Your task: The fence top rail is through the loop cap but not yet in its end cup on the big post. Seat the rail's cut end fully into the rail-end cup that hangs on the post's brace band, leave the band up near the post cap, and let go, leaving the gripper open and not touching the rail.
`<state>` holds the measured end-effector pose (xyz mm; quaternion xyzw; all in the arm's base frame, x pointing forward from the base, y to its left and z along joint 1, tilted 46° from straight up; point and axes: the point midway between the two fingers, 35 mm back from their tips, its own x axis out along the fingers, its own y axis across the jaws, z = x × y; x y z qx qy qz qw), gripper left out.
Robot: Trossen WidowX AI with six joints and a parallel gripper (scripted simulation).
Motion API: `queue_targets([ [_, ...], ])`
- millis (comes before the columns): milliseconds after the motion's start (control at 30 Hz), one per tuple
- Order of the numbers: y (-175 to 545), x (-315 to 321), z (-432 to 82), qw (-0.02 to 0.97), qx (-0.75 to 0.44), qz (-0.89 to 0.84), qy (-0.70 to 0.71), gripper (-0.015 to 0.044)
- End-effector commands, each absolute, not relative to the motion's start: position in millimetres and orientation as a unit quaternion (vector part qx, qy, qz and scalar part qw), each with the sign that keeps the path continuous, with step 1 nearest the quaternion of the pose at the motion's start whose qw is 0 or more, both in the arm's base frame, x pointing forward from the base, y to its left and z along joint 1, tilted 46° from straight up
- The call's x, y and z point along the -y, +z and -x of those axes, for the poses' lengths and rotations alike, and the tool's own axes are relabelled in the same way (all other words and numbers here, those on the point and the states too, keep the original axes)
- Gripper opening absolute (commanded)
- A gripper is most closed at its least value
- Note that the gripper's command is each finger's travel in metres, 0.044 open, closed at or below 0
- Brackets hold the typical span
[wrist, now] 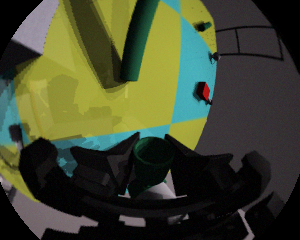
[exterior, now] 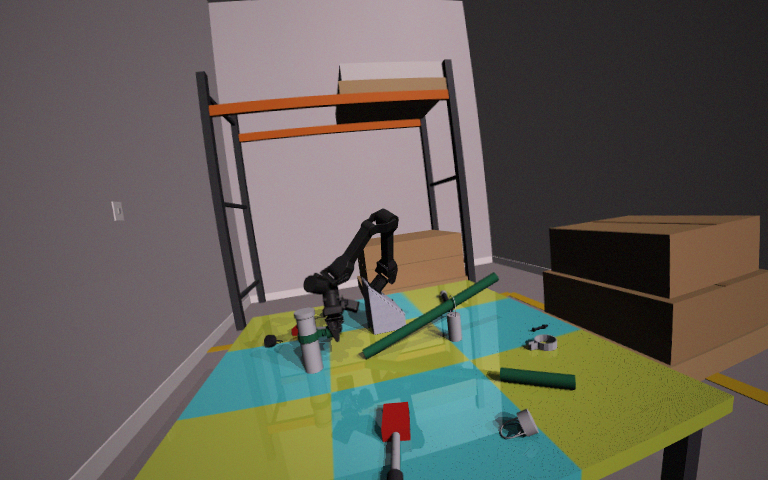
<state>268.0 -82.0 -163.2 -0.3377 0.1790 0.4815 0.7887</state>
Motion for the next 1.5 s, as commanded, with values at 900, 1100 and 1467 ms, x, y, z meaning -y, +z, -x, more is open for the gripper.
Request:
queue_targets([
  [900, -129, 83, -269, 0.790, -0.181, 0.336, 0.480, 0.0440],
  [1100, -109, 82, -268, 0.790, -0.183, 0.334, 0.480, 0.0440],
  [1467, -52, 84, -272, 0.853, -0.317, 0.096, 0.403, 0.0440],
])
